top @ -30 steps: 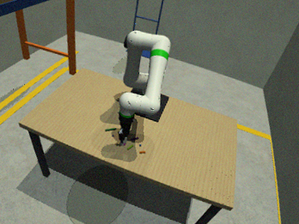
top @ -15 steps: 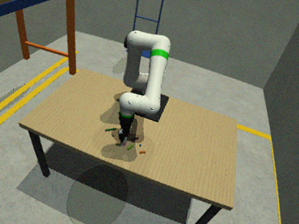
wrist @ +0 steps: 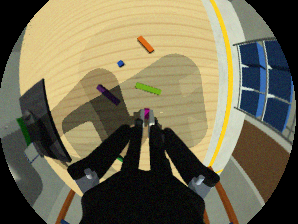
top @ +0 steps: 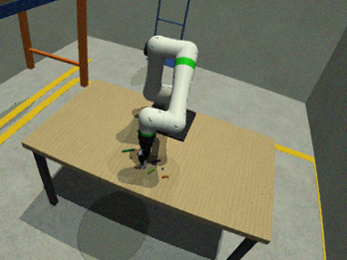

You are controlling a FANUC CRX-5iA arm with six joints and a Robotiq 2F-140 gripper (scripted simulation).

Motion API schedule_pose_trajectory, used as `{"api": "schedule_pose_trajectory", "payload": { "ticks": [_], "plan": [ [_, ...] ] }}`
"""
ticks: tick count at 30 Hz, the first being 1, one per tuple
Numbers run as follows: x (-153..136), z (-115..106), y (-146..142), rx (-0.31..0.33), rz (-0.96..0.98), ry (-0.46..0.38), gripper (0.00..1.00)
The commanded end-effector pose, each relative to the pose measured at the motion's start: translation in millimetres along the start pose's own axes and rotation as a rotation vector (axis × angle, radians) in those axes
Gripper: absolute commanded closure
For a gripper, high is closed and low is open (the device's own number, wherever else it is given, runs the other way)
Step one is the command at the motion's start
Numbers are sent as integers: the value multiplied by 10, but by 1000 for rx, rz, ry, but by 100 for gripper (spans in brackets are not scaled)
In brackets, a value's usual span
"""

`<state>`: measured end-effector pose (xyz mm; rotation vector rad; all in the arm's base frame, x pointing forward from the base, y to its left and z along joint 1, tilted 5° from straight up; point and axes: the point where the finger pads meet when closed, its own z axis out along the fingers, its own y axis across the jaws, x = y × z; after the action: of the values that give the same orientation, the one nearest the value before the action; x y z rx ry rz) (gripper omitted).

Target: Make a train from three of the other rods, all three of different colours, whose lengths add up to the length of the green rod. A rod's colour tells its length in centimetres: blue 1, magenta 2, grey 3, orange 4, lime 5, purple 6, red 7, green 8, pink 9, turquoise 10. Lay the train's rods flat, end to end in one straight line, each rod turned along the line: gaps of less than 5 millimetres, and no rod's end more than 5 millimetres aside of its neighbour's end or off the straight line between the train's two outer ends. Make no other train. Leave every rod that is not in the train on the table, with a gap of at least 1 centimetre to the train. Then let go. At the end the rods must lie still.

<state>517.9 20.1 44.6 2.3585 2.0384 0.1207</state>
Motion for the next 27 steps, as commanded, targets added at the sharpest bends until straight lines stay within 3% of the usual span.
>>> {"api": "schedule_pose_trajectory", "payload": {
  "ticks": [1,21,27],
  "plan": [
    [0,-1,2,0,0,0,97],
    [0,-6,2,0,0,0,97],
    [0,-212,2,0,0,0,97]
  ]
}}
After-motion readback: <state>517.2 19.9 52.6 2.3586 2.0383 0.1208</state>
